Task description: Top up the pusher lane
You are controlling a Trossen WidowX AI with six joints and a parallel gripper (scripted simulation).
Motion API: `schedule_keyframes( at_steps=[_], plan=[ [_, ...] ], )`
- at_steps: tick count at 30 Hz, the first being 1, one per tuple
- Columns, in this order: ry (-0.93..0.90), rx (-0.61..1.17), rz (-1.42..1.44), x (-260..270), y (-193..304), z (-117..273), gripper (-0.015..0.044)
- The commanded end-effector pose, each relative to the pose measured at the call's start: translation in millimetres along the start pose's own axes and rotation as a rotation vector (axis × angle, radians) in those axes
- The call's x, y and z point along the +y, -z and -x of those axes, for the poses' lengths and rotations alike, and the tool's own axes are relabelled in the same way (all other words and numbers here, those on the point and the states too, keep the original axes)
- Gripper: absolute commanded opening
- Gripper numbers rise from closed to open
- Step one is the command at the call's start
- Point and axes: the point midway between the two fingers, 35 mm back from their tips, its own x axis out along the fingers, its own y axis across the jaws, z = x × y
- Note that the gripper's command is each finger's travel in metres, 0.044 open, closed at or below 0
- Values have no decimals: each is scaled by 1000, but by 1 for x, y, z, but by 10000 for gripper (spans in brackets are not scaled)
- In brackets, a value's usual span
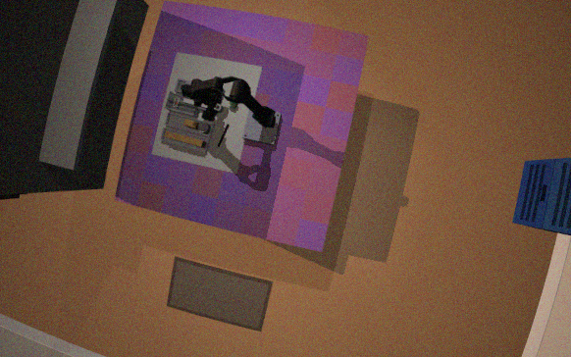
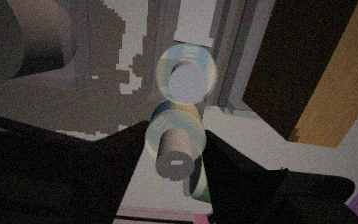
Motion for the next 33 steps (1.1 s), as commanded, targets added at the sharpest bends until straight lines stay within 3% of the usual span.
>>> schedule_keyframes(
  at_steps=[1, 33],
  plan=[
    [3, -34, 6, 0, -11, 3, 0],
    [3, -35, 6, 0, -22, 5, 0]
  ],
)
